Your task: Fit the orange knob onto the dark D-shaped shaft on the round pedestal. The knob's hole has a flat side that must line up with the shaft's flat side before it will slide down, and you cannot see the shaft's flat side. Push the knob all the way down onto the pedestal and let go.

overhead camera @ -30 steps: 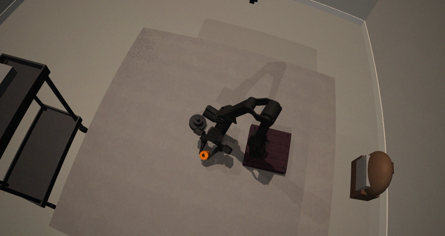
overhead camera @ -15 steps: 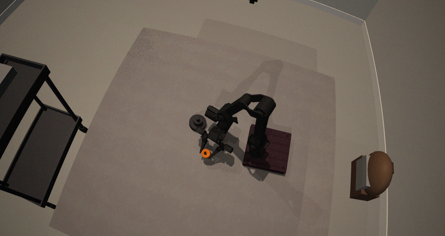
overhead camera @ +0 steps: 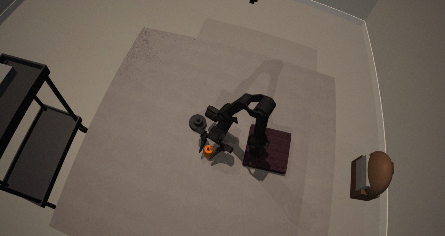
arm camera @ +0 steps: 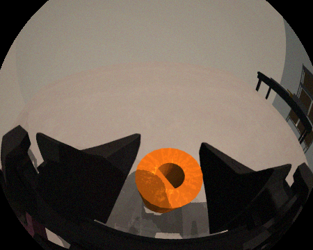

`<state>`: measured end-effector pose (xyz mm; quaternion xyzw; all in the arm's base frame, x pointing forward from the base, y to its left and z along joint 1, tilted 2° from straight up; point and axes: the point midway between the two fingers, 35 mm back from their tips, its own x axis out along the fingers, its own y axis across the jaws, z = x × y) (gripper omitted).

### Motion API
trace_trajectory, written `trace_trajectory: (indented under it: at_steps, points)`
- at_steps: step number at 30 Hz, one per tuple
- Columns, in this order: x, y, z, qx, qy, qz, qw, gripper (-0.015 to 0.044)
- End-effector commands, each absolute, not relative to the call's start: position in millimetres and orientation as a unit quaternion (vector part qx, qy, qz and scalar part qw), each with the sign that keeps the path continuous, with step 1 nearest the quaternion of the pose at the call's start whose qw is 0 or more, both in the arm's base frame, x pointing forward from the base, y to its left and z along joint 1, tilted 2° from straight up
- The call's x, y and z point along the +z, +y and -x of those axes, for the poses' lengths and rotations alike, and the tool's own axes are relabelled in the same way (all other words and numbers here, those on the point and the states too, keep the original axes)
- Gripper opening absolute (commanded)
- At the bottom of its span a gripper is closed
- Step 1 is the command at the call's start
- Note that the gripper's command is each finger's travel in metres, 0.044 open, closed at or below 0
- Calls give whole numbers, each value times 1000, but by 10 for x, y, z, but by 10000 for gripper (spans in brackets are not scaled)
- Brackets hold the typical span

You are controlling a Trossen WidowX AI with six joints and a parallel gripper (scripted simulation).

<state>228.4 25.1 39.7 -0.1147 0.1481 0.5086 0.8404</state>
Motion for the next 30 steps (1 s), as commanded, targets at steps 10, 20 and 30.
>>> trace_trajectory:
  at_steps: [10, 20, 30]
  points:
    - [400, 252, -2286, 509, 147, 114, 841, 312]
    - [400, 252, -2286, 509, 147, 114, 841, 440]
    - [1202, 245, -2247, 509, 148, 115, 840, 440]
